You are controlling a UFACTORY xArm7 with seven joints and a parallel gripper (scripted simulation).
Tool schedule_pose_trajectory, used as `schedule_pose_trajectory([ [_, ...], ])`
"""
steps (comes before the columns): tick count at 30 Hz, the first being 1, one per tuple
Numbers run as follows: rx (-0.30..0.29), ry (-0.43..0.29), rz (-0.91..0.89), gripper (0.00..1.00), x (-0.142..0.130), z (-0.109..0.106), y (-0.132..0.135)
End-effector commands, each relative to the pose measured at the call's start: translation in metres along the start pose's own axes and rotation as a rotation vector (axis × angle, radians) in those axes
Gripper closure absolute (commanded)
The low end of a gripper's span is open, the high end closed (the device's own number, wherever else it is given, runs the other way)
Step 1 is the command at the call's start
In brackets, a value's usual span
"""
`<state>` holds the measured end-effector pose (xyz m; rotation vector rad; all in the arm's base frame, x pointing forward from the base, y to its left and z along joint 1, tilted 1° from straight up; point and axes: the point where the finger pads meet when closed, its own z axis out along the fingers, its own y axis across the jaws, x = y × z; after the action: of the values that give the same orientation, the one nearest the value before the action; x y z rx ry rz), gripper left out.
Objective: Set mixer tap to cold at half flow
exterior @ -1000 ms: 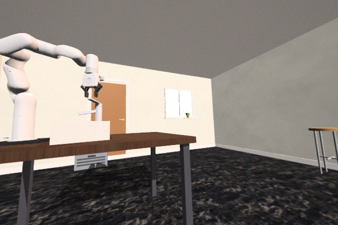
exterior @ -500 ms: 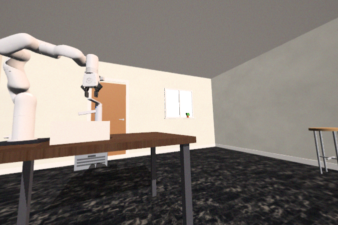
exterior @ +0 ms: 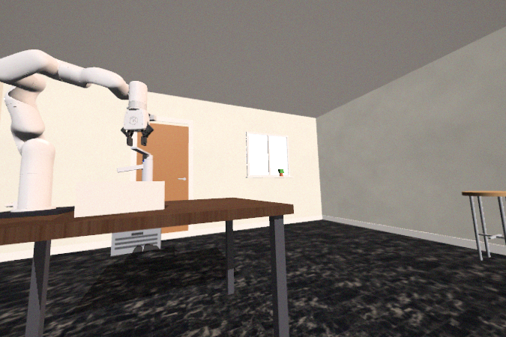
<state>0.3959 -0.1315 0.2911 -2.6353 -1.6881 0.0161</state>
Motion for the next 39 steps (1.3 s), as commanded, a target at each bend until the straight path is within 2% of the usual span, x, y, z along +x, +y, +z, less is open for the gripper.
schedule_pose_trajectory([
  [1, -0.004, 0.001, 0.0, 0.32, 0.0, -0.001, 0.001],
  [19, -0.004, 0.001, 0.0, 0.32, 0.0, 0.007, 0.001],
  [39, -0.004, 0.001, 0.0, 0.32, 0.0, 0.027, 0.001],
])
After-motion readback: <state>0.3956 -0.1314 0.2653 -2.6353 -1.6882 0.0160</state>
